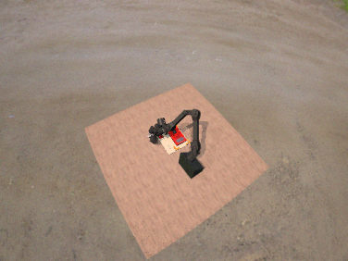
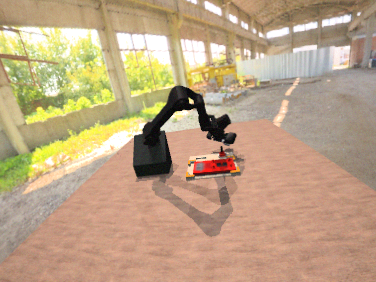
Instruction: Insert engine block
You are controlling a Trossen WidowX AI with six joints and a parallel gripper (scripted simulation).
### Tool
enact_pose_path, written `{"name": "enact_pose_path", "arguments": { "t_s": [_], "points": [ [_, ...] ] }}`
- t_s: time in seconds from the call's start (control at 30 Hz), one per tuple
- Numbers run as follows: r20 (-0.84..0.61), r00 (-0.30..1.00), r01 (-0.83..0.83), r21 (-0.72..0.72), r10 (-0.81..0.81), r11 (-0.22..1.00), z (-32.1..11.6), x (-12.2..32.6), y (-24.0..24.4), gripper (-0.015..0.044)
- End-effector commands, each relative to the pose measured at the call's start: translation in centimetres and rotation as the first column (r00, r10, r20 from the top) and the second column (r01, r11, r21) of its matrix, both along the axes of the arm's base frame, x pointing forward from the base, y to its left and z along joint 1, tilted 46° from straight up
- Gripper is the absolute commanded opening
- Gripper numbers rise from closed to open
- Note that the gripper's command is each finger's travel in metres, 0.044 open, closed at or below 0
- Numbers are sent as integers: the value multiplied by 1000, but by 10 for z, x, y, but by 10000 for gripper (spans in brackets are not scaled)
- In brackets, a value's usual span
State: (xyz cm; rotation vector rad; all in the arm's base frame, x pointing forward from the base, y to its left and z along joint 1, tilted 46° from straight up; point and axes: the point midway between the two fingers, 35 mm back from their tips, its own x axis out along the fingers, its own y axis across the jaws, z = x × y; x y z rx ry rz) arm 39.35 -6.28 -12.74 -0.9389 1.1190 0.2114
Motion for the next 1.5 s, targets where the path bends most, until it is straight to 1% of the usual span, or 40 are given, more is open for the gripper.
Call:
{"name": "enact_pose_path", "arguments": {
  "t_s": [0.0, 0.33, 0.43, 1.0, 1.2, 1.47],
  "points": [
    [-1, 1000, -8, 4, 8, 1000, -8, -1, -5, 0],
    [-1, 1000, -8, 3, 8, 1000, -21, -3, -19, 0],
    [-1, 1000, -8, 3, 8, 1000, -18, -3, -16, 0],
    [3, 1000, -10, 5, 10, 1000, -17, -2, -15, 440],
    [1, 1000, -9, 5, 9, 1000, -15, -3, -14, 440],
    [-2, 1000, -8, 4, 8, 1000, 9, -17, -7, 440]
  ]
}}
